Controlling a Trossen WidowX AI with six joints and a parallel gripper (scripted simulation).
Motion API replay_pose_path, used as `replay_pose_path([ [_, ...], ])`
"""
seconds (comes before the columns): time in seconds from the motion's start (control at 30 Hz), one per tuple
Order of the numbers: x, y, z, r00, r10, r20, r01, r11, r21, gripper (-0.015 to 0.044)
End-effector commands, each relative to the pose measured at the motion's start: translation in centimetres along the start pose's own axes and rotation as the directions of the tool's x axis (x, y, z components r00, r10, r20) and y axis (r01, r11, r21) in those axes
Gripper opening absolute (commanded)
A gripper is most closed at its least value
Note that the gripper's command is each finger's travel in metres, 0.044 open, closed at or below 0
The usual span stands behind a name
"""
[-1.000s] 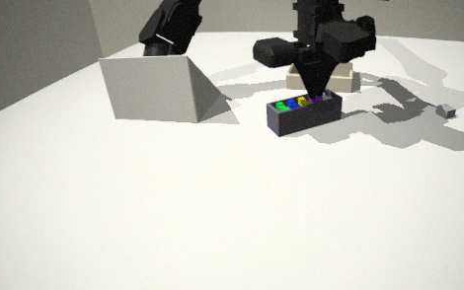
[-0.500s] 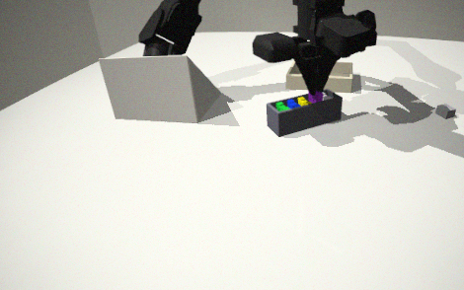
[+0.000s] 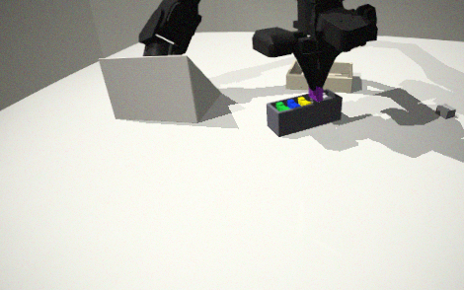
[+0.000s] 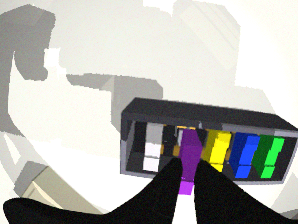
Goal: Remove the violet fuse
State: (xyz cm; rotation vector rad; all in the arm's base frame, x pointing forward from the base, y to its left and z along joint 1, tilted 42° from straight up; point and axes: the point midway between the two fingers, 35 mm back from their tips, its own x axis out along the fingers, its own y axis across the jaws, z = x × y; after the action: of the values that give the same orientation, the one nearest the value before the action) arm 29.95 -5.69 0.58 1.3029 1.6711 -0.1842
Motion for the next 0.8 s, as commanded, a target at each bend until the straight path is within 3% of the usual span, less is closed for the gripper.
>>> replay_pose_path([
  [0.0, -0.3, 0.0, 0.0, 1.0, -0.004, 0.003, 0.004, 1.0, -0.004, 0.0],
  [0.77, -1.5, 0.0, 0.0, 1.0, -0.003, 0.002, 0.003, 1.0, -0.003, 0.0],
])
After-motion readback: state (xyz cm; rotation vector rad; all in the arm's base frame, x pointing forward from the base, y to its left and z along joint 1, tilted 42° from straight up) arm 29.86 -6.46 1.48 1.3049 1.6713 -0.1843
